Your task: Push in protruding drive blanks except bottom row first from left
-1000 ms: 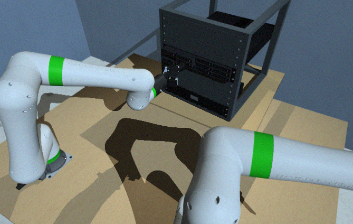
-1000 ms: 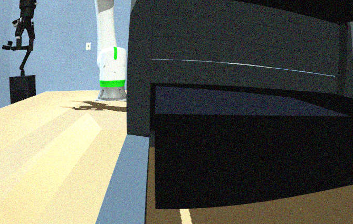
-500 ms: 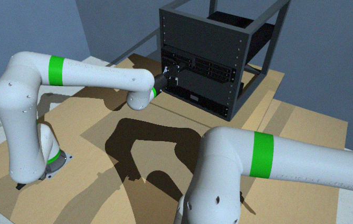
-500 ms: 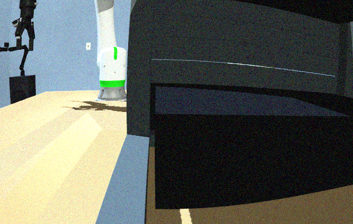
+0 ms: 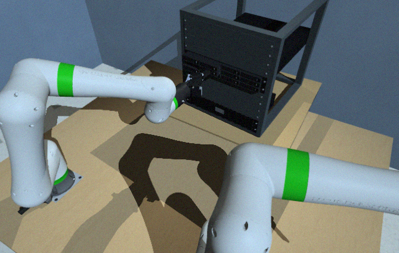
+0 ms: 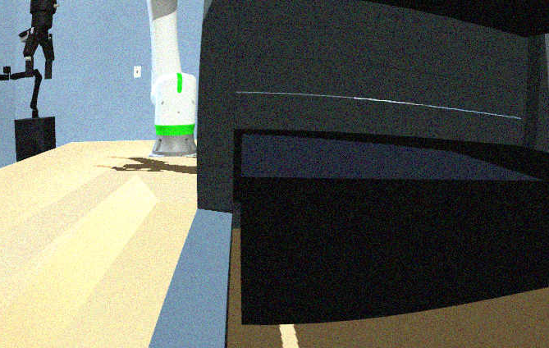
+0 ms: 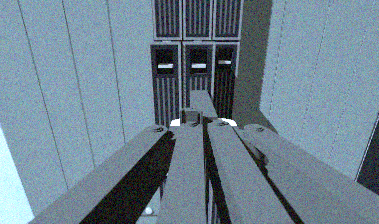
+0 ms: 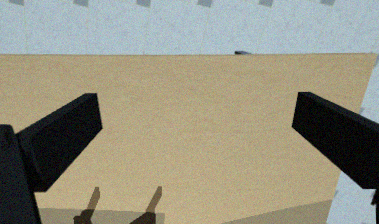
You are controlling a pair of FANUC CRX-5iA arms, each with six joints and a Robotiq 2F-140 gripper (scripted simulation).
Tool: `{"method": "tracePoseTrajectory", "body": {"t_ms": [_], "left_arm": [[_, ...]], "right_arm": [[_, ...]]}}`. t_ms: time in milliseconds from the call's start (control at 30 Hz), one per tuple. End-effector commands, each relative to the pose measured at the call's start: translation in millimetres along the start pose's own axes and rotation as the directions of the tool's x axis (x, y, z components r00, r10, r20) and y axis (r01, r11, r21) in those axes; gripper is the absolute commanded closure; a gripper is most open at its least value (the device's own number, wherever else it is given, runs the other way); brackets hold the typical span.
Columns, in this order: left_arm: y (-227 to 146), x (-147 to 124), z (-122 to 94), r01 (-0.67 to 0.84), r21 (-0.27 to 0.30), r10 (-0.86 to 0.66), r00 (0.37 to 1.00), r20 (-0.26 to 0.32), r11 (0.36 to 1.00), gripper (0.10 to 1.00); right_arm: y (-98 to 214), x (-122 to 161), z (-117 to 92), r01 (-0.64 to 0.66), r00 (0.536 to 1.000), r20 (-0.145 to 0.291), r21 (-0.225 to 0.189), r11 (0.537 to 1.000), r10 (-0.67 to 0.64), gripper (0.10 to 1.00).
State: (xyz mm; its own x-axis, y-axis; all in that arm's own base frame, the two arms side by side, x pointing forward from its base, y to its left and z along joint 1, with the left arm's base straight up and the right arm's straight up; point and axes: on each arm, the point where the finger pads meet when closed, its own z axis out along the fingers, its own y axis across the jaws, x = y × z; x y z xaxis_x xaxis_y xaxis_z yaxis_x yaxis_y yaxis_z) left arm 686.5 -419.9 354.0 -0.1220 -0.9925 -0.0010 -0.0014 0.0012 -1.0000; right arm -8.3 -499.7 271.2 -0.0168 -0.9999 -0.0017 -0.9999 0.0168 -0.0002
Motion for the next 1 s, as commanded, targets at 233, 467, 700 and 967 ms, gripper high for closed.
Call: {"method": "tracePoseTrajectory", "body": {"t_ms": [233,467,700,967], "left_arm": [[-1.4,0.0,0.8,0.001,0.002,-0.001,1.000,0.000,1.000,0.999],[-1.5,0.0,8.3,0.001,0.002,-0.001,1.000,0.000,1.000,0.999],[-1.5,0.0,10.8,0.001,0.002,-0.001,1.000,0.000,1.000,0.999],[-1.5,0.0,12.1,0.001,0.002,-0.001,1.000,0.000,1.000,0.999]], "right_arm": [[0.1,0.3,-0.8,0.000,1.000,-0.002,0.000,1.000,0.000,0.098],[0.1,0.3,-0.8,0.000,1.000,-0.002,0.000,1.000,0.000,0.098],[0.1,0.3,-0.8,0.000,1.000,-0.002,0.000,1.000,0.000,0.098],[0.1,0.3,-0.8,0.000,1.000,-0.002,0.000,1.000,0.000,0.098]]}}
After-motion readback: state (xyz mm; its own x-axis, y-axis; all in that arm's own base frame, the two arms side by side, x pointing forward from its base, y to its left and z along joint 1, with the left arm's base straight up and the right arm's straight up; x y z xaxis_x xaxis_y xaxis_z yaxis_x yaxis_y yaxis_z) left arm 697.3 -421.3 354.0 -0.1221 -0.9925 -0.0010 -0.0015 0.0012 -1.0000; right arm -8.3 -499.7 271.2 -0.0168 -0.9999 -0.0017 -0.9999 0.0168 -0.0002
